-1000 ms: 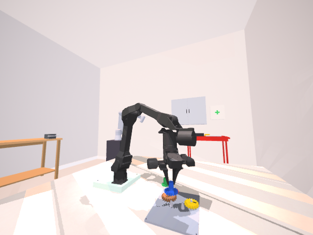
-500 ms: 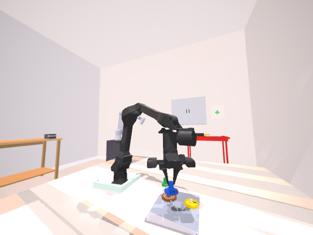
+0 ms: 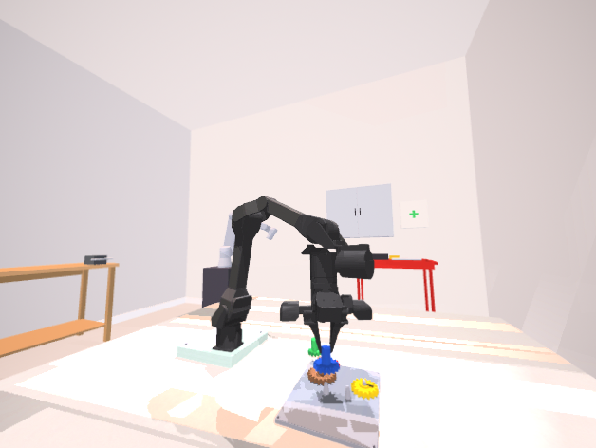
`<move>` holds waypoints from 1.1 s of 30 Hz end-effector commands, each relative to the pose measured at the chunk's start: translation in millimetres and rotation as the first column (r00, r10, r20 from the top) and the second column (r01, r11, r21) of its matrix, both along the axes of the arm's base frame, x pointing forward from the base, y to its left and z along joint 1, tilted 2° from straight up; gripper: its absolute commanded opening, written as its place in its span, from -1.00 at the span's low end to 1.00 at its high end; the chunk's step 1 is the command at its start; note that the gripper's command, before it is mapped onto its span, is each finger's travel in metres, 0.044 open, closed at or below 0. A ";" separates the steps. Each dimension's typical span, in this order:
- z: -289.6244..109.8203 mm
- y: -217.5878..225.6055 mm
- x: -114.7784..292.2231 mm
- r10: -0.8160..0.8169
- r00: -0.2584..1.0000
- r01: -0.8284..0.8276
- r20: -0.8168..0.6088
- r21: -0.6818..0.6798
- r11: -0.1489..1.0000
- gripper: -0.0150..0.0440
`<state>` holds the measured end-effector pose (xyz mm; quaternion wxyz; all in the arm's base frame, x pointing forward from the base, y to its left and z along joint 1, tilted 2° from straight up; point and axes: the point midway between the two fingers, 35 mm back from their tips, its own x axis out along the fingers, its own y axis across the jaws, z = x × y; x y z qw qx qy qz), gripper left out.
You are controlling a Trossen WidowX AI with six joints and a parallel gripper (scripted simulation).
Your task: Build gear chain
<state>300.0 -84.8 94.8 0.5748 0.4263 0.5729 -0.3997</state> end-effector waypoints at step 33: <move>-41.3 1.2 -1.1 -0.244 0.970 0.244 -0.014 0.006 0.970 -0.49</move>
